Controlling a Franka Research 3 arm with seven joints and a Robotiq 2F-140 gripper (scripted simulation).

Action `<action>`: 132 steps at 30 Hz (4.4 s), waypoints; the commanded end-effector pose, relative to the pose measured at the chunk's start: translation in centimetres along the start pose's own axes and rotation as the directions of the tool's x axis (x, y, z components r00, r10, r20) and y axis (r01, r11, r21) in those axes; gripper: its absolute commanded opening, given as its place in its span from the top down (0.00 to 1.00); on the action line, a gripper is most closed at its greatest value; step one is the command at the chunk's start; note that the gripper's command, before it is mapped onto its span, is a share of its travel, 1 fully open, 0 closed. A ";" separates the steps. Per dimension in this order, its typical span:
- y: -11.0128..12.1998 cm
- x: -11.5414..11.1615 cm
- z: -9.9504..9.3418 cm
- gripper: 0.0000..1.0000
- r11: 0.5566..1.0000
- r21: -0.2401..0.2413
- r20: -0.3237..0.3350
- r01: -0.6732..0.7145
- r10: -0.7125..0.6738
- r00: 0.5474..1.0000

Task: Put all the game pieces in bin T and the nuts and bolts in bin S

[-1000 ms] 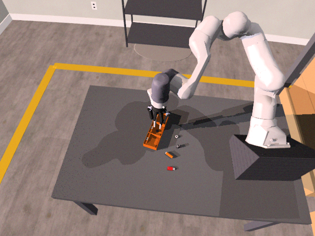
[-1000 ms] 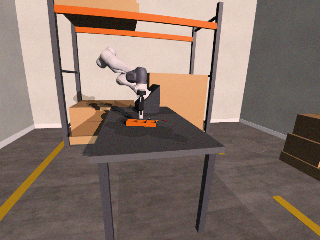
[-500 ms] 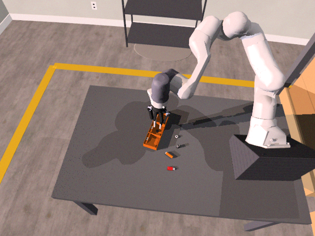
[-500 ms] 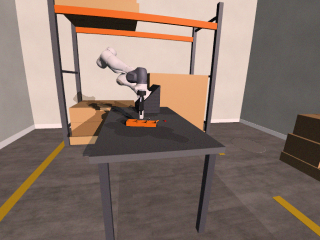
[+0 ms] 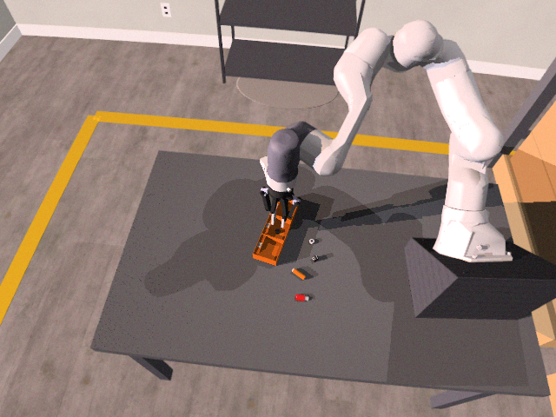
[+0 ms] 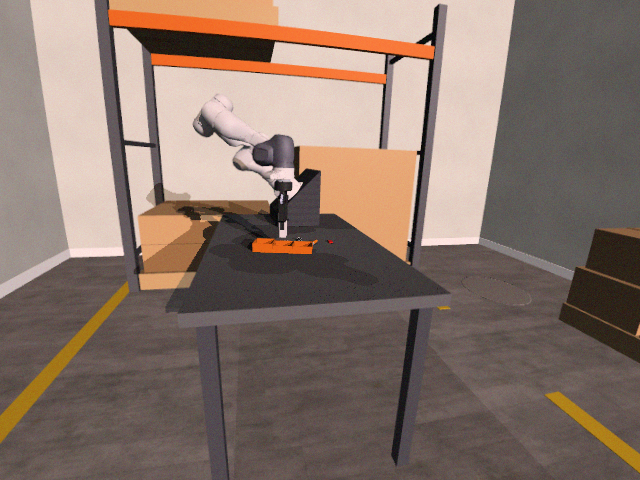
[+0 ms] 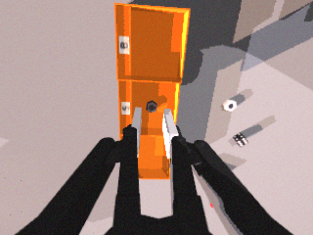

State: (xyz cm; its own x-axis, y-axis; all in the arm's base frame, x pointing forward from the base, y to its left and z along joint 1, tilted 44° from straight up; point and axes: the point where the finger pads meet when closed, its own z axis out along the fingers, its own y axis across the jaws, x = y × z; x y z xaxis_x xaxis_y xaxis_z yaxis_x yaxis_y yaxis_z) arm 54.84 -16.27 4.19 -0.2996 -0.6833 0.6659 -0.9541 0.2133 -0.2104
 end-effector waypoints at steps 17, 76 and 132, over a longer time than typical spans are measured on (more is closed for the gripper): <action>0.1 -0.1 -0.1 0.81 1.000 -0.001 0.000 0.005 -0.005 1.000; 12.5 0.3 -0.9 0.81 0.600 -0.004 -0.027 0.800 -0.800 0.599; 12.5 0.2 -0.9 0.81 0.110 0.000 0.001 0.994 -0.994 0.110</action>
State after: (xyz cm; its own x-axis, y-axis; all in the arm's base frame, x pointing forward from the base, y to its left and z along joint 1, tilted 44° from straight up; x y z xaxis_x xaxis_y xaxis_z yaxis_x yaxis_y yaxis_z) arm 42.79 -13.21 2.33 0.9041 -0.3033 0.3012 -0.4274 -0.6458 0.6326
